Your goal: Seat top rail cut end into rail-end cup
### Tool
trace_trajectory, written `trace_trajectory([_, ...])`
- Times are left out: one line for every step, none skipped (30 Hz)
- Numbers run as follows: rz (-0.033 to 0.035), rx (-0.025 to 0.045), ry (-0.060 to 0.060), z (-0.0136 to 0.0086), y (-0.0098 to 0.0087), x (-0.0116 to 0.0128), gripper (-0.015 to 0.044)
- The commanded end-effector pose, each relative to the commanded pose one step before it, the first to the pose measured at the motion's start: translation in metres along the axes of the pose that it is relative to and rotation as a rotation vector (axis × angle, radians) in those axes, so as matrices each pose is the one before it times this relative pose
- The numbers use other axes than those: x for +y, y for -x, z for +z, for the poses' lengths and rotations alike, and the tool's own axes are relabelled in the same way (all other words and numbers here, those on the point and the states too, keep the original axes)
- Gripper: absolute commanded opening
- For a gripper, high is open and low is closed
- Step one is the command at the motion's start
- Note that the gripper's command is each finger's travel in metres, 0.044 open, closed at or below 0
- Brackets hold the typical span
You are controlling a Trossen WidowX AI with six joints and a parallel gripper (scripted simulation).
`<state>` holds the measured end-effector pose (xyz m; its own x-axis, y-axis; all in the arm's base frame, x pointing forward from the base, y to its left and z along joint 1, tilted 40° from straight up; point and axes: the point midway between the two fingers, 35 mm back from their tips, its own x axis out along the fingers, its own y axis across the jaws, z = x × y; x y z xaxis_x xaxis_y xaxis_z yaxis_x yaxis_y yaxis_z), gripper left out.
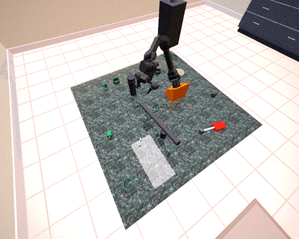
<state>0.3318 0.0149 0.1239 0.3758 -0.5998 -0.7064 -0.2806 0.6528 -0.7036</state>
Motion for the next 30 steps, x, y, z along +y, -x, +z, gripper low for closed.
trace_trajectory([0.04024,-0.01778,0.4749,-0.03185,0.00199,-0.04118,0.0440])
trace_trajectory([0.00251,-0.00335,0.0709,-0.00670,0.00053,-0.00262,0.0440])
trace_trajectory([0.00173,-0.00352,0.0710,-0.00686,0.00064,-0.00197,0.0440])
trace_trajectory([0.00094,-0.00356,0.0711,-0.00696,0.00074,-0.00132,0.0440])
trace_trajectory([0.00017,-0.00350,0.0712,-0.00700,0.00085,-0.00066,0.0440])
trace_trajectory([-0.00047,-0.00311,0.0346,-0.00651,0.00088,-0.00001,0.0440])
trace_trajectory([-0.00053,-0.00170,0.0364,-0.00373,0.00055,0.00018,0.0440])
trace_trajectory([-0.00075,-0.00165,0.0362,-0.00379,0.00060,0.00037,0.0440])
trace_trajectory([-0.00098,-0.00158,0.0361,-0.00384,0.00064,0.00057,0.0440])
trace_trajectory([-0.00118,-0.00146,0.0360,-0.00382,0.00068,0.00075,0.0440])
trace_trajectory([-0.00138,-0.00132,0.0360,-0.00377,0.00072,0.00093,0.0440])
trace_trajectory([-0.00157,-0.00116,0.0358,-0.00371,0.00075,0.00111,0.0440])
trace_trajectory([-0.00173,-0.00098,0.0358,-0.00364,0.00078,0.00129,0.0440])
trace_trajectory([-0.00190,-0.00079,0.0358,-0.00357,0.00082,0.00146,0.0440])
trace_trajectory([-0.00205,-0.00059,0.0359,-0.00349,0.00086,0.00163,0.0440])
trace_trajectory([-0.00219,-0.00037,0.0357,-0.00341,0.00090,0.00180,0.0440])
trace_trajectory([-0.00221,-0.00014,0.0362,-0.00317,0.00089,0.00187,0.0440])
trace_trajectory([-0.00203,0.00007,0.0380,-0.00271,0.00082,0.00178,0.0440])
trace_trajectory([-0.00129,0.00016,0.0423,-0.00163,0.00052,0.00118,0.0440])
trace_trajectory([-0.00097,0.00019,0.0441,-0.00116,0.00039,0.00093,0.0440])
trace_trajectory([-0.00063,0.00016,0.0392,-0.00073,0.00026,0.00065,0.0440])
trace_trajectory([-0.00022,0.00007,0.0136,-0.00024,0.00009,0.00023,0.0440])
trace_trajectory([0.00000,0.00000,0.0000,0.00000,0.00000,0.00000,0.0440])
trace_trajectory([0.00000,0.00000,0.0000,0.00000,0.00000,0.00000,0.0440])
trace_trajectory([0.00000,0.00000,0.0000,0.00000,0.00000,0.00000,0.0440])
trace_trajectory([0.00000,0.00000,0.0000,0.00000,0.00000,0.00000,0.0440])
trace_trajectory([0.00000,0.00000,0.0000,0.00000,0.00000,0.00000,0.0440])
trace_trajectory([0.00000,0.00000,0.0000,0.00000,0.00000,0.00000,0.0440])
trace_trajectory([0.00000,0.00000,0.0000,0.00000,0.00000,0.00000,0.0440])
trace_trajectory([0.00000,0.00000,0.0000,0.00000,0.00000,0.00000,0.0440])
